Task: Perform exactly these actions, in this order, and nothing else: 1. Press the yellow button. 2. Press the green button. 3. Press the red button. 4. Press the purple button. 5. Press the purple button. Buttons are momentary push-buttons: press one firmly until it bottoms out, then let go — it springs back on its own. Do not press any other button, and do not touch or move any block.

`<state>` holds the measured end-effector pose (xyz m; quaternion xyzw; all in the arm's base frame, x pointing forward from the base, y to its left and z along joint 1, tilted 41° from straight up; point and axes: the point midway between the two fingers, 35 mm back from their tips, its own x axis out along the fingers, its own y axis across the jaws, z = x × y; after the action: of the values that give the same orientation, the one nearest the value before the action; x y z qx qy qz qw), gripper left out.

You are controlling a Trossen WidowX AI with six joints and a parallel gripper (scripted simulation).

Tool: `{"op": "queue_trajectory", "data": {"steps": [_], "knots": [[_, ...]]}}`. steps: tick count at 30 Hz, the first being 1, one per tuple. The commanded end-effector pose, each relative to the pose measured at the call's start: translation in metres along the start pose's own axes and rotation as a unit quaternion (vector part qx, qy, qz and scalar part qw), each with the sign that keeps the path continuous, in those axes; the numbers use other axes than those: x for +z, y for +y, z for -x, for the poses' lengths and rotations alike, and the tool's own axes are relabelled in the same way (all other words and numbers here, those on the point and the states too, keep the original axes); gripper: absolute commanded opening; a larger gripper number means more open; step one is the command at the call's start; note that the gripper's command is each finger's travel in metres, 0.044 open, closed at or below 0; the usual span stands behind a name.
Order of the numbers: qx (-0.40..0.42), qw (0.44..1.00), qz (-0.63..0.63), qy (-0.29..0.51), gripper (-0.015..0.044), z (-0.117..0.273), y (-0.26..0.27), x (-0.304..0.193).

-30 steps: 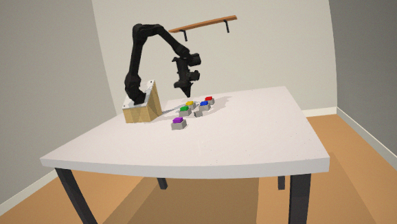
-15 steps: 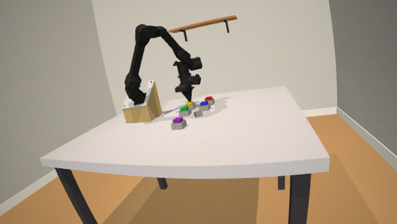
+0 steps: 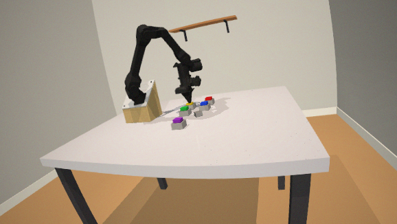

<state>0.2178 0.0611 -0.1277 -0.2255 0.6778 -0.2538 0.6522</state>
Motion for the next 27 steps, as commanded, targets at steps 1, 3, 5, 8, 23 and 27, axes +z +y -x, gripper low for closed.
{"op": "queue_trajectory", "data": {"steps": [1,3,5,8,23,27], "knots": [[-0.003,1.000,0.003,0.001,0.0020,-0.002,-0.002,-0.002],[-0.003,1.000,0.003,0.001,0.0020,-0.002,-0.002,-0.002],[-0.003,1.000,0.003,0.001,0.0020,-0.002,-0.002,-0.002],[-0.003,1.000,0.003,0.001,0.0020,-0.002,-0.002,-0.002],[-0.002,1.000,0.003,0.001,0.0020,0.079,0.000,0.000],[-0.002,1.000,0.003,0.001,0.0020,0.093,0.000,-0.001]]}}
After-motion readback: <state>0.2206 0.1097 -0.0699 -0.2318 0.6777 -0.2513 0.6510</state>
